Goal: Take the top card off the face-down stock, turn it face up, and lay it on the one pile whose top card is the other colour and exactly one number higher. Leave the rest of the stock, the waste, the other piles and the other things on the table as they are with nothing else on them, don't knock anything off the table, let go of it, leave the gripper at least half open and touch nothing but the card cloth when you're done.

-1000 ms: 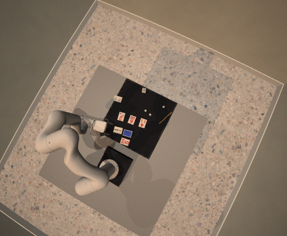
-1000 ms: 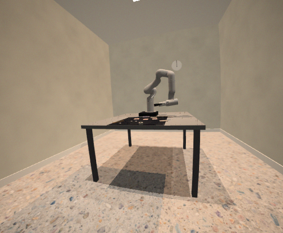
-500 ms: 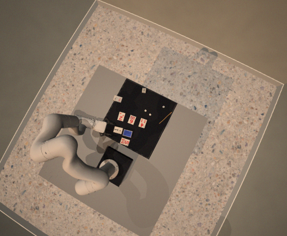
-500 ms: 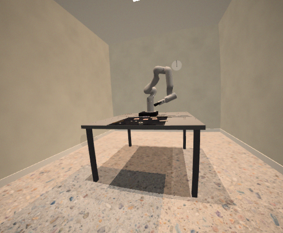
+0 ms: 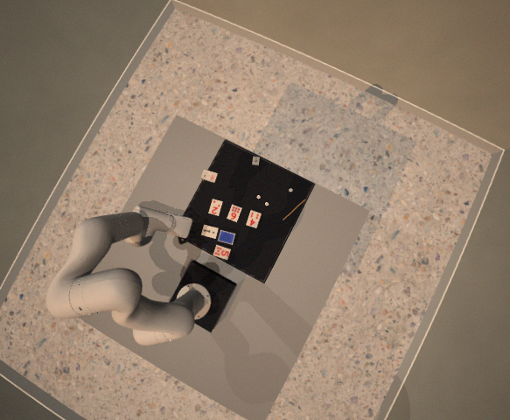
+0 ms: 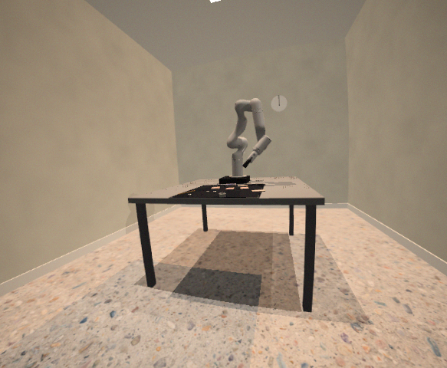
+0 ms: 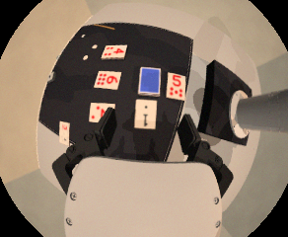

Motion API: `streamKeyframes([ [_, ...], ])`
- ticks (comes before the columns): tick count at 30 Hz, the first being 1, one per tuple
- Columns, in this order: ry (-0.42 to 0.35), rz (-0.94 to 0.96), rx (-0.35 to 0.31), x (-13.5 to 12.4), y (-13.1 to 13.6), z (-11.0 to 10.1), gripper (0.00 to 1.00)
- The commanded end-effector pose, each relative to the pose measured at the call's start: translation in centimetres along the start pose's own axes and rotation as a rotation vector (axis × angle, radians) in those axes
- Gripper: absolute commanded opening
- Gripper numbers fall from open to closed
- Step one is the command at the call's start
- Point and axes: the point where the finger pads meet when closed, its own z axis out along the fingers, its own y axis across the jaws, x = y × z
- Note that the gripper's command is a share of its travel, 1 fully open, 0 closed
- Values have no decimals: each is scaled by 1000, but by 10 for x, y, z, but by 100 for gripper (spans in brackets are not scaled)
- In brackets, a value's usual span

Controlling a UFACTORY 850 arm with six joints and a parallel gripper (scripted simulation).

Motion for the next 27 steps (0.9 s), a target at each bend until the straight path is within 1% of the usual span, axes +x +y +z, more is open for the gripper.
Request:
streamKeyframes([
  [1,-109,3,4,1,-1,-1,100],
  [4,-236,2,3,0,-1,-1,100],
  [5,-244,2,3,0,-1,-1,100],
  [8,-364,2,4,0,-1,-1,100],
  [11,-447,0,0,0,0,-1,100],
  [13,-447,0,0,0,0,-1,100],
  [15,-494,1,3,0,-1,-1,100],
  [20,-574,-1,-1,0,0,-1,100],
  [27,-650,-2,-3,0,1,-1,100],
])
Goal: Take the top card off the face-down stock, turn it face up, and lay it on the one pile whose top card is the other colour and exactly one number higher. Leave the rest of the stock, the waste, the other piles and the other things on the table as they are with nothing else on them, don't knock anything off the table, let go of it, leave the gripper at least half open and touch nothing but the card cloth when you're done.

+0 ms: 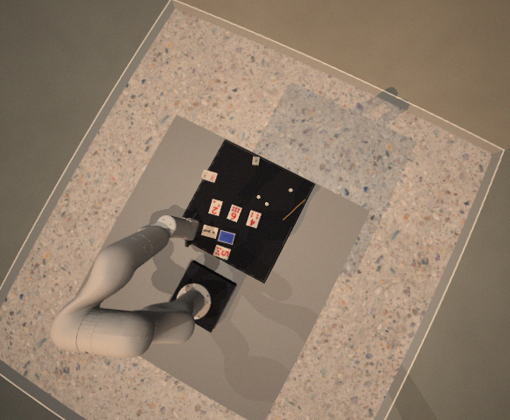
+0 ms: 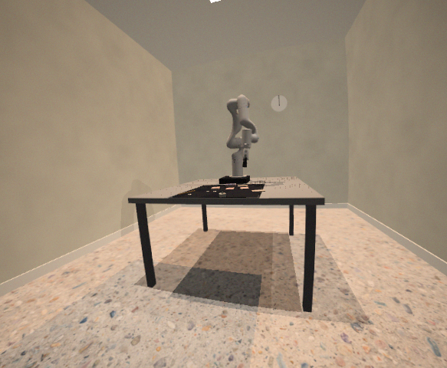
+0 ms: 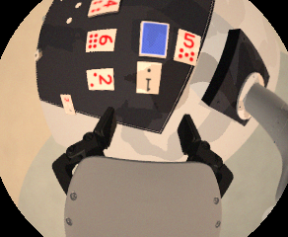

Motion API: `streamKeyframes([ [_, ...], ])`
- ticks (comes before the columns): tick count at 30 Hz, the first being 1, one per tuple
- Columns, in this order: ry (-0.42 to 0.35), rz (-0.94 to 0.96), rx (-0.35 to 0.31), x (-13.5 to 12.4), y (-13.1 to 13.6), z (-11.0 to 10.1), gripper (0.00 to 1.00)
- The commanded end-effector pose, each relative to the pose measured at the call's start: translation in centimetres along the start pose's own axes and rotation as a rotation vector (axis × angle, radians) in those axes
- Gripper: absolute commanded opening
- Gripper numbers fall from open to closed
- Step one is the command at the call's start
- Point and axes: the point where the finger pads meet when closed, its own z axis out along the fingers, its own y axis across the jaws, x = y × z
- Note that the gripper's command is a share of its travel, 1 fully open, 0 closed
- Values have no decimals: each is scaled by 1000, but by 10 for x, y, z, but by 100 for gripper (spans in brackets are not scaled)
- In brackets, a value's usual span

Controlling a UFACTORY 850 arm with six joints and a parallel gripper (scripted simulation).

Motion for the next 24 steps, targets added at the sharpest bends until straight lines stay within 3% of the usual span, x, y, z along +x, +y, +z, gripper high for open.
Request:
streamKeyframes([
  [1,-35,-1,-1,0,0,0,100],
  [24,-111,0,7,0,-2,-1,100],
])
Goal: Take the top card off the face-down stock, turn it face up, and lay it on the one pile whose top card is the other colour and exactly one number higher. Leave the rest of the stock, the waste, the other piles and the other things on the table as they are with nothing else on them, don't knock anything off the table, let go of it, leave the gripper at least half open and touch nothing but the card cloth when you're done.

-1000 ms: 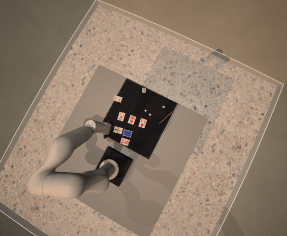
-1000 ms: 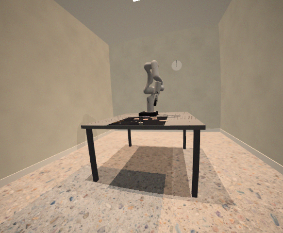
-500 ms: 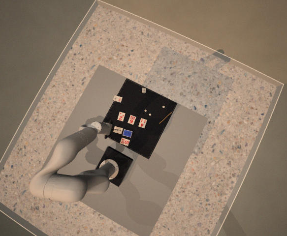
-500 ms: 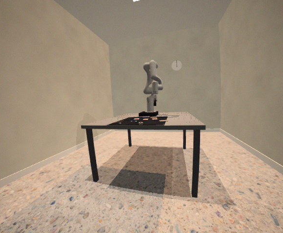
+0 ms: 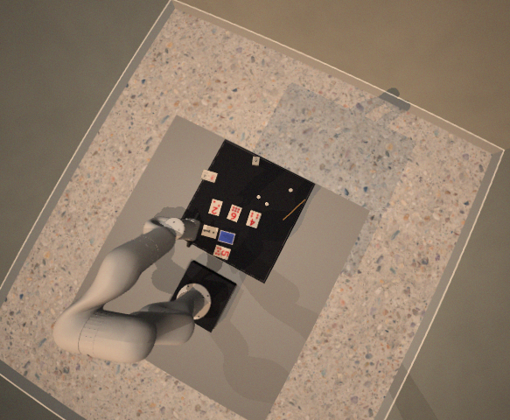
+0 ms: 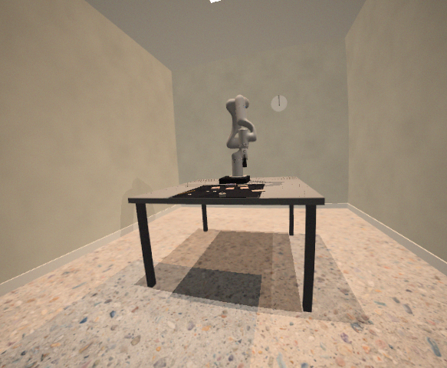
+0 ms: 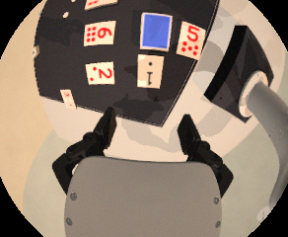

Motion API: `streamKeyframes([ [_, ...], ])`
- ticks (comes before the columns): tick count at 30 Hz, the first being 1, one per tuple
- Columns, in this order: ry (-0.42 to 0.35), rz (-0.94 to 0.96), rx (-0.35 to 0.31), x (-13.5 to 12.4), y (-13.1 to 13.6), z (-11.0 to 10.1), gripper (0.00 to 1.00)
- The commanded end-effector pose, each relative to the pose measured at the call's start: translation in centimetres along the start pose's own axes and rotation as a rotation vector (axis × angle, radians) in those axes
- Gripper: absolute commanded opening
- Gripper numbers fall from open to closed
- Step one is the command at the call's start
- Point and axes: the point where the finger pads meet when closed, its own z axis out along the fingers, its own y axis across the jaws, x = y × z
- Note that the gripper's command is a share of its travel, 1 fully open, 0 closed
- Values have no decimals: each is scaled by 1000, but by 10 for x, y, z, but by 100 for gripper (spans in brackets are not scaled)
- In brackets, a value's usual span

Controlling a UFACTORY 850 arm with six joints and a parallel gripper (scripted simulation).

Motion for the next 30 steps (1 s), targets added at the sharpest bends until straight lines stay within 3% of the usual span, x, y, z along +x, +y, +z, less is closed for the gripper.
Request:
streamKeyframes([
  [1,-5,0,3,0,-1,-1,100],
  [8,-6,0,3,0,-1,1,100],
  [11,-9,-3,3,8,-4,36,100],
  [13,-9,-3,3,8,-4,36,100],
  [15,-3,-6,3,18,-2,72,100],
  [17,2,-7,3,24,0,91,100],
  [18,3,-7,3,24,0,92,100],
  [19,3,-7,3,24,0,92,86],
  [30,2,-7,3,24,0,92,86],
])
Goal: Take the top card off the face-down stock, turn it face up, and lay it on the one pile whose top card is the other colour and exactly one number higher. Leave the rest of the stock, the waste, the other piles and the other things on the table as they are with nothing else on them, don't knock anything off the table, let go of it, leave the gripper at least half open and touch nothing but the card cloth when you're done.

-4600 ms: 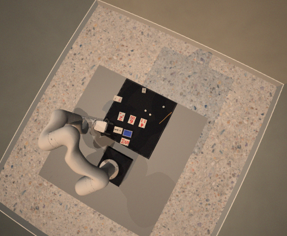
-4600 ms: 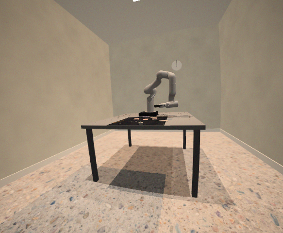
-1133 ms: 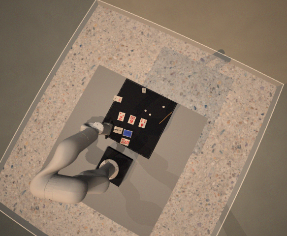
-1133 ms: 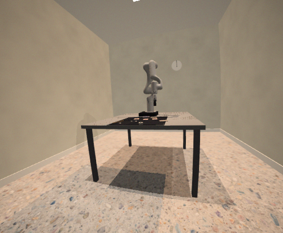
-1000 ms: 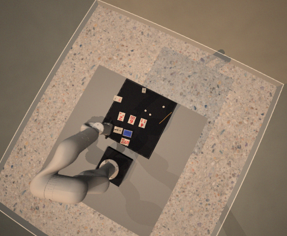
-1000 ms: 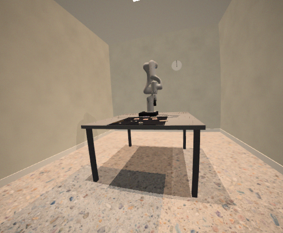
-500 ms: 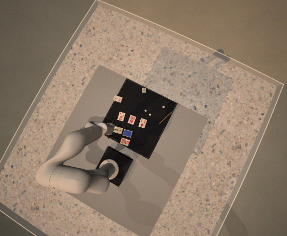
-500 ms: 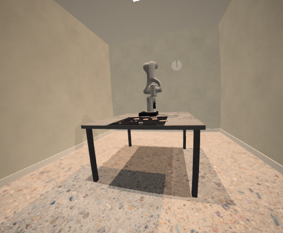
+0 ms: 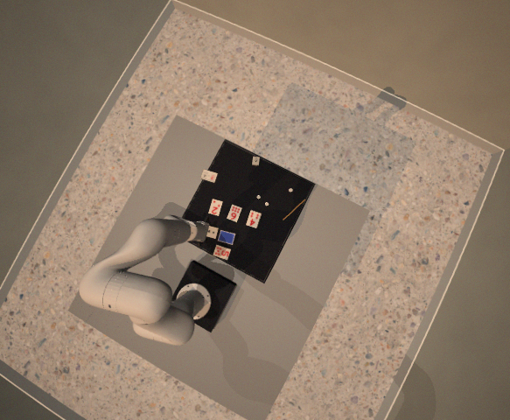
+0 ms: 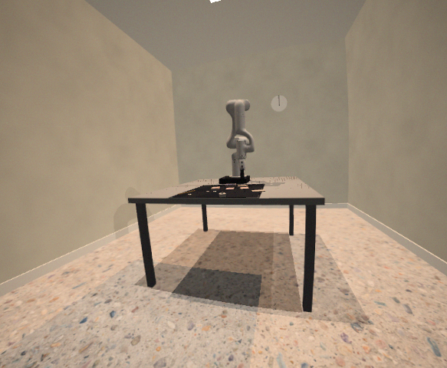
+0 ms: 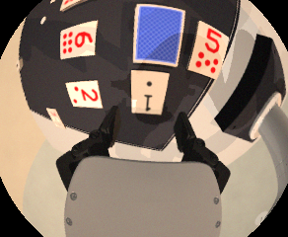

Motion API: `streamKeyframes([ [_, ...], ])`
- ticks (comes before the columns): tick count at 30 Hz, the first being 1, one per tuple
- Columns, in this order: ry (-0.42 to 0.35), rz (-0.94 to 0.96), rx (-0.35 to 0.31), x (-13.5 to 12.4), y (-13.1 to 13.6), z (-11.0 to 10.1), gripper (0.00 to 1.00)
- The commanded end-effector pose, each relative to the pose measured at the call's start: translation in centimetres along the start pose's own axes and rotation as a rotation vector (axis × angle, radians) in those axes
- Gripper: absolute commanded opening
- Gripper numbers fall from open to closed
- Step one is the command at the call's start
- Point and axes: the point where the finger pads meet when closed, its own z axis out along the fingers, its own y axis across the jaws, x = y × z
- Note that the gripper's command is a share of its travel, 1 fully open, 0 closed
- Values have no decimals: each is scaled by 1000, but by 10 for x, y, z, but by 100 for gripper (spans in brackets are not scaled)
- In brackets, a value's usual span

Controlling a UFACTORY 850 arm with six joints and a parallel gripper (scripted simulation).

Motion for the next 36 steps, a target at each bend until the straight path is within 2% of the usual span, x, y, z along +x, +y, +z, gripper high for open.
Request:
streamKeyframes([
  [1,-1,0,2,0,-1,0,86],
  [36,-9,-1,2,0,-1,8,86],
])
